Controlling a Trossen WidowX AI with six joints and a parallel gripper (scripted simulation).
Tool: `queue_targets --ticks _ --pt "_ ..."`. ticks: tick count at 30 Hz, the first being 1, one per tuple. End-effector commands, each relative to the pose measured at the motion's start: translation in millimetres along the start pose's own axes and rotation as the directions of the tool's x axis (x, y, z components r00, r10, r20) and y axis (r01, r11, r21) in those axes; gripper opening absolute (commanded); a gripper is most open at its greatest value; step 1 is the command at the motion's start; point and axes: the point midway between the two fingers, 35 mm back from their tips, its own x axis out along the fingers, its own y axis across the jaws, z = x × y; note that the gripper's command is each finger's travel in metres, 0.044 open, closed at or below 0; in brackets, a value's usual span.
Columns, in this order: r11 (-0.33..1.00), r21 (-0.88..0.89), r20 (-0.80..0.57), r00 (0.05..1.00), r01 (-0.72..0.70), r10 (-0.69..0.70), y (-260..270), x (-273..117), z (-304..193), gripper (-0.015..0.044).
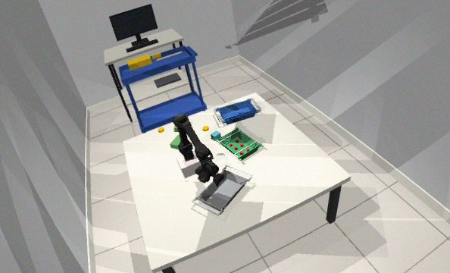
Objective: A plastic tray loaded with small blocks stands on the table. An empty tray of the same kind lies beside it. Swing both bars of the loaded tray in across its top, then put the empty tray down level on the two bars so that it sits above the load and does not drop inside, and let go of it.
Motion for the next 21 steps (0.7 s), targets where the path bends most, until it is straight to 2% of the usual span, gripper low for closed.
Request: queue_targets --ticks 1,7,18,21 --pt "1.0 0.004 -0.002 1.0 0.016 -0.016 -4.0 22.7 -0.8 0.044" --pt "1.0 0.004 -0.002 1.0 0.016 -0.016 -7.3 47.4 -1.8 0.044" --pt "1.0 0.004 -0.002 1.0 0.016 -0.016 -7.4 48.1 -1.8 0.044" --pt "1.0 0.004 -0.002 1.0 0.016 -0.016 -7.4 48.1 -1.8 0.0396"
